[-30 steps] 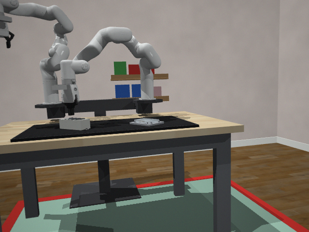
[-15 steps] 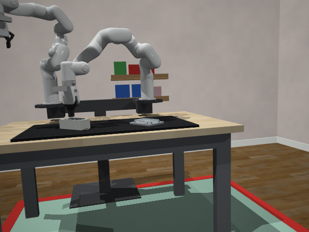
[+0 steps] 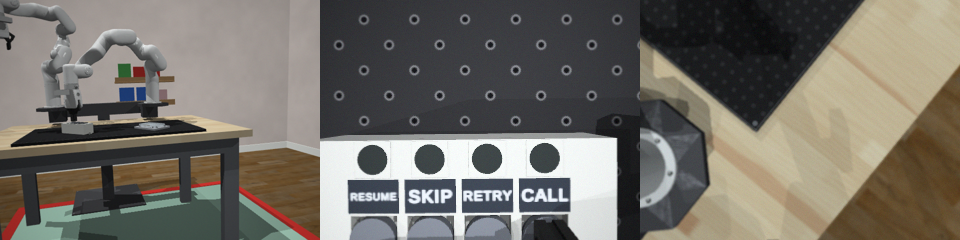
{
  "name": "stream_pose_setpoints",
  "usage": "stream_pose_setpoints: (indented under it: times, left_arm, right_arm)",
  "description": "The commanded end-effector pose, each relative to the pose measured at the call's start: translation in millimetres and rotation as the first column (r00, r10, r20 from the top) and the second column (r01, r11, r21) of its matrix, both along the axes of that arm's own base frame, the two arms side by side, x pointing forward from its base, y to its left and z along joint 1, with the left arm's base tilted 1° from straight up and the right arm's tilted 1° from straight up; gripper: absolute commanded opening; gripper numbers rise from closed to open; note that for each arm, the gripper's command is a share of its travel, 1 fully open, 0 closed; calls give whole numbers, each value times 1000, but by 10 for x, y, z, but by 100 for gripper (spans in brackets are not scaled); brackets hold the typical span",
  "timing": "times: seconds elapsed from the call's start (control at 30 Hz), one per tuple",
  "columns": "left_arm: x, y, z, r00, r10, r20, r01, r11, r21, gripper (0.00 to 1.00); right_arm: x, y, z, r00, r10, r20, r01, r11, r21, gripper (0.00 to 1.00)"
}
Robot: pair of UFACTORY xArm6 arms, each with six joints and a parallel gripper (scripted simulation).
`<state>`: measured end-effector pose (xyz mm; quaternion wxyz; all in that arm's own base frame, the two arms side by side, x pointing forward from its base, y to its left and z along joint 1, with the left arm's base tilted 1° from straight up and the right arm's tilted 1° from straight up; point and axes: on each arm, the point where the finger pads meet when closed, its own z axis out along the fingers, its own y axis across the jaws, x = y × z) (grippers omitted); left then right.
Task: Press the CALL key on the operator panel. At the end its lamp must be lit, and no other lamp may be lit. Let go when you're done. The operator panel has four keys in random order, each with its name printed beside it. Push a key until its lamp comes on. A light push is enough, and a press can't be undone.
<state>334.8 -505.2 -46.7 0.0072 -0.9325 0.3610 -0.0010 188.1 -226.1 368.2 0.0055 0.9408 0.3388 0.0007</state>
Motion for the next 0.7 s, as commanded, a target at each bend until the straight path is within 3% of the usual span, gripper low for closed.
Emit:
stream_pose_setpoints:
  times: [0.0,0.67]
  left_arm:
    - [12,-19,23,1000,0,3,0,1000,-5,0]
    - [12,-18,-7,1000,0,3,0,1000,-5,0]
  right_arm:
    - [3,-4,12,1000,0,2,0,1000,-3,100]
    - [3,-4,12,1000,0,2,0,1000,-3,100]
